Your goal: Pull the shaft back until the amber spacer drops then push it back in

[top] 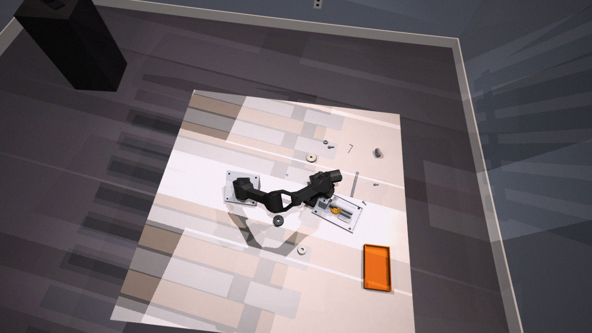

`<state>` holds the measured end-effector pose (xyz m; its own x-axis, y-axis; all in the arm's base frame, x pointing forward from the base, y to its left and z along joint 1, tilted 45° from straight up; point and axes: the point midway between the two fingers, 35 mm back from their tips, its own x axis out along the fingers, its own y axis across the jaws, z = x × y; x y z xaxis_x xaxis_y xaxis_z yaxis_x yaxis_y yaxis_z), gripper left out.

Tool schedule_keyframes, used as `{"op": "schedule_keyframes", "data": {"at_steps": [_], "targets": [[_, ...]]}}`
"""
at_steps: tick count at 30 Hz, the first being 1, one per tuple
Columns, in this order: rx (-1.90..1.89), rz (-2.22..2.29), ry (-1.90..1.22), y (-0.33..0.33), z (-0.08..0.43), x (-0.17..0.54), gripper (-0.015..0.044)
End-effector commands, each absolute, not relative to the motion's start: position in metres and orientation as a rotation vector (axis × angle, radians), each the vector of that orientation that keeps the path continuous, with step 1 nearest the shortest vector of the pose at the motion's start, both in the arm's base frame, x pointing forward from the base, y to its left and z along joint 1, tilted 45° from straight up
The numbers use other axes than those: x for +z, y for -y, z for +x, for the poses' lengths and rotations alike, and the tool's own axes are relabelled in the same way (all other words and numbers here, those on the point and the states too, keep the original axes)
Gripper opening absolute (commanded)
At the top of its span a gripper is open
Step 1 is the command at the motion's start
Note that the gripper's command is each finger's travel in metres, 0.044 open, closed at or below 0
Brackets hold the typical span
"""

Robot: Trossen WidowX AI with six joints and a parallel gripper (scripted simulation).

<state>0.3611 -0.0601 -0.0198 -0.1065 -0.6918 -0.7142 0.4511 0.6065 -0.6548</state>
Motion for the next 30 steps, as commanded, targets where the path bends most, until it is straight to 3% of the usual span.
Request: {"op": "schedule_keyframes", "data": {"at_steps": [1,30], "targets": [[-0.975,-0.224,-1.358,0.061,0.367,-0.018,0.0000],[-0.975,-0.223,-1.357,0.065,0.377,-0.014,0.0000]]}}
